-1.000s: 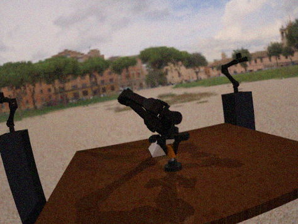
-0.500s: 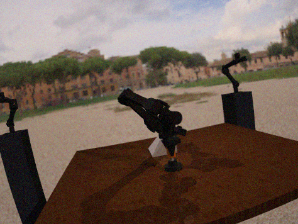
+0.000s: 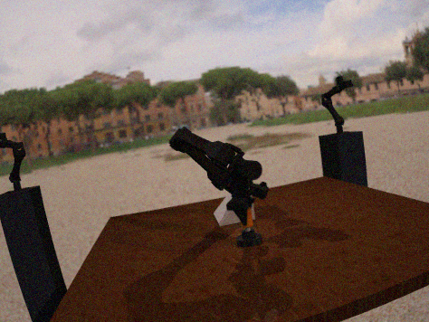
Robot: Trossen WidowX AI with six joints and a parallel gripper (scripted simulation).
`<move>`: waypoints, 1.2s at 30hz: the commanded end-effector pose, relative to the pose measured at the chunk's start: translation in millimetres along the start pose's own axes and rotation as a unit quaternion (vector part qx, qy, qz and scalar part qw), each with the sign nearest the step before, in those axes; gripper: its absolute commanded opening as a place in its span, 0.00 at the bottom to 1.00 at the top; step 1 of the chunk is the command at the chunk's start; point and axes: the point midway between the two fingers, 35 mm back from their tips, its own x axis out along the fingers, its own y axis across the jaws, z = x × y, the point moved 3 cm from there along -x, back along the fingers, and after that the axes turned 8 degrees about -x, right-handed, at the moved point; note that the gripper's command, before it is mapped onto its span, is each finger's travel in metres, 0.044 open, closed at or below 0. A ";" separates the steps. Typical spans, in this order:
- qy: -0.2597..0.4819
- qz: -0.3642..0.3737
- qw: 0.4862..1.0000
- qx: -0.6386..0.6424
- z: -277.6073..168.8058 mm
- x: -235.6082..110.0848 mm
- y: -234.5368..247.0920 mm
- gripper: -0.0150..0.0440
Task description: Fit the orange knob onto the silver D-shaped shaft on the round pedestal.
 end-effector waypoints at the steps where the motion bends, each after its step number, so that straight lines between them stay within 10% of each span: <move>1: 0.001 -0.002 1.000 0.005 0.1 1.2 -0.2 0.25; 36: 0.001 -0.002 0.994 0.109 0.8 0.7 0.2 0.25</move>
